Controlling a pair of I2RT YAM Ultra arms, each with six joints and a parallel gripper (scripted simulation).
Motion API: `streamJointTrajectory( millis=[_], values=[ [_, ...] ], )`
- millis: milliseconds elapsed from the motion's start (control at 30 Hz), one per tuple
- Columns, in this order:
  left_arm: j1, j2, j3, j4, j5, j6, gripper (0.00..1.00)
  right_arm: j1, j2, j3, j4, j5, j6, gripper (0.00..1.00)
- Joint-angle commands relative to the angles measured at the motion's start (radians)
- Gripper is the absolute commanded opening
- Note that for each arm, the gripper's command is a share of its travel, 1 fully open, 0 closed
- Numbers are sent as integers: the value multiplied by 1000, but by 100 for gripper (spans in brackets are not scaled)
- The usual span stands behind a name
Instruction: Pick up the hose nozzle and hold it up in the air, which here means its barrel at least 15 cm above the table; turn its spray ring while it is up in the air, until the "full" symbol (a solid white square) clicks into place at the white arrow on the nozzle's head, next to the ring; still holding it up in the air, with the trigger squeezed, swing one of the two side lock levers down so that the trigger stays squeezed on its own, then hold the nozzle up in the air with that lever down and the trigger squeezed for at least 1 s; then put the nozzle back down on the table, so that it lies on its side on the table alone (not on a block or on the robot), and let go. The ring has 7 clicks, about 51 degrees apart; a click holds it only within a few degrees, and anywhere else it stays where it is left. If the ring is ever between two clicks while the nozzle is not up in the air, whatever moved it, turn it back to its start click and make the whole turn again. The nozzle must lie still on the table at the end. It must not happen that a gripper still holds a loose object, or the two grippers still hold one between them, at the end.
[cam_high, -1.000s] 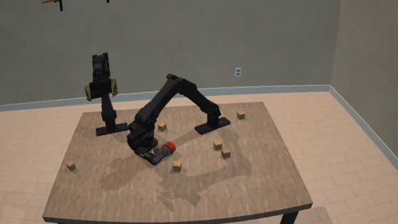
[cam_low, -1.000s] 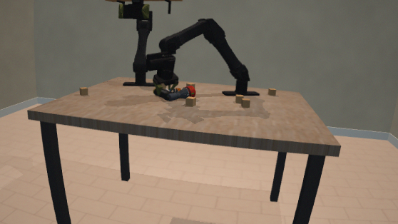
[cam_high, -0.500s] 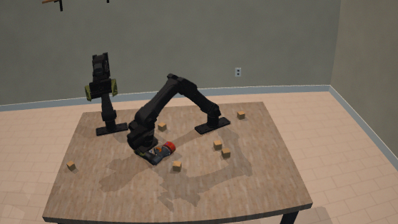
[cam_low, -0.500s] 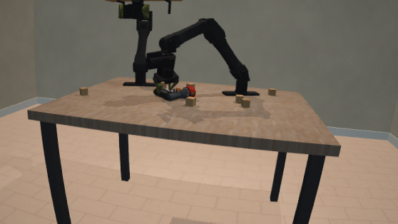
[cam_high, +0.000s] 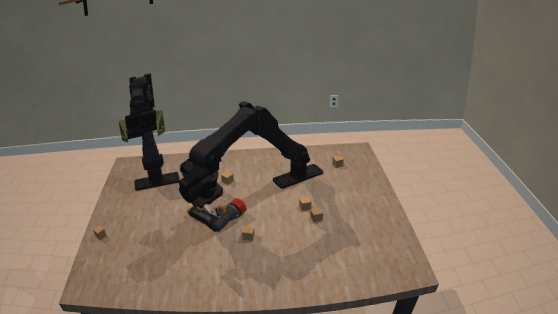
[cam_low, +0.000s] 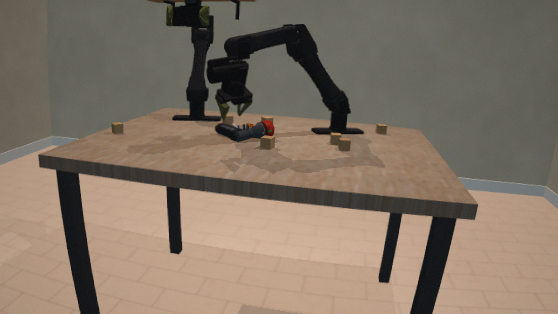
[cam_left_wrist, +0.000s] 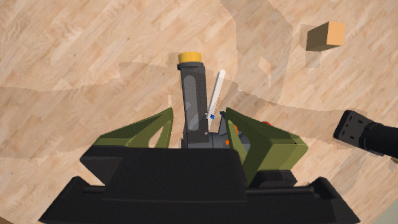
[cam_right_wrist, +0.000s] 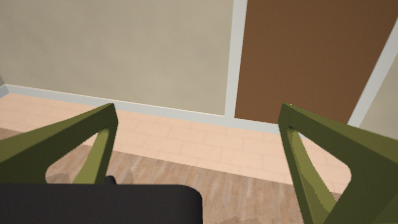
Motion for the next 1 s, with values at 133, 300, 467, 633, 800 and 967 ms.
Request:
streamJointTrajectory(
  millis=[133, 300, 467, 633, 800, 967],
  values=[
    [-4, -31, -13, -24, 12, 11, 63, -7, -1, 25, -5, 4, -5, 100],
    [8, -40, 6, -26, 12, 11, 63, -7, -1, 25, -5, 4, -5, 100],
    [12, -19, -3, -22, 12, 12, 63, -7, -1, 25, -5, 4, -5, 100],
    [53, -69, -39, 58, -23, -57, 63, -7, -1, 25, -5, 4, -5, 100],
    [110, -127, -88, 143, -44, -159, 63, -7, -1, 25, -5, 4, -5, 100],
    [148, -170, -125, 197, -57, -212, 63, -7, -1, 25, -5, 4, -5, 100]
  ],
)
